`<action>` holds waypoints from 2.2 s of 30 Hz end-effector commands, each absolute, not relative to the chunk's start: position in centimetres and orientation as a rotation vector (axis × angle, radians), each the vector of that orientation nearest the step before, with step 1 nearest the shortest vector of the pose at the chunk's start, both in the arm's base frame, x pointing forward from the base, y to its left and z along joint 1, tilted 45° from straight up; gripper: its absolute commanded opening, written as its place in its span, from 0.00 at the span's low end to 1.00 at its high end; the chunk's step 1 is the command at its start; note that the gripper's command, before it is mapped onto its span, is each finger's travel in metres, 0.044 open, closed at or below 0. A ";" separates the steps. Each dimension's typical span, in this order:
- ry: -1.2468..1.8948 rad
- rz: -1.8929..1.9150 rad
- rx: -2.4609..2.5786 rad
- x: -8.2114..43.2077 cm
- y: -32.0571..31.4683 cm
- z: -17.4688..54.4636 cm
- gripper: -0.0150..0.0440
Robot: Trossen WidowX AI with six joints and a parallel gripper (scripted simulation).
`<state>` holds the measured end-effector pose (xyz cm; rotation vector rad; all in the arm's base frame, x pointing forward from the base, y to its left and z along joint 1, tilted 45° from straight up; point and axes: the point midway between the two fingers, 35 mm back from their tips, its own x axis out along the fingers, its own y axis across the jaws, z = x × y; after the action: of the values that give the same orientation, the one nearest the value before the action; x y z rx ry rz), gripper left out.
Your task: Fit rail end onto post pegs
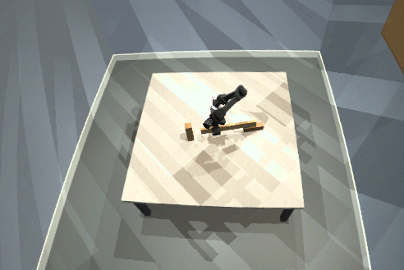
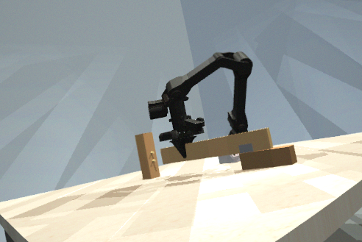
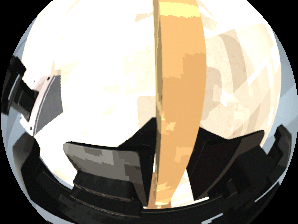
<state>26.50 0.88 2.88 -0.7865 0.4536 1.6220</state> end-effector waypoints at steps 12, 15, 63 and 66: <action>0.450 1.614 -0.791 26.7 0.5 3.3 0.25; 0.450 1.614 -0.791 26.7 0.6 3.2 0.25; 0.450 1.614 -0.791 26.5 0.5 3.2 0.25; 0.450 1.614 -0.791 26.6 0.6 3.1 0.25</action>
<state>26.43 0.60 3.08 -0.7869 0.4520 1.6161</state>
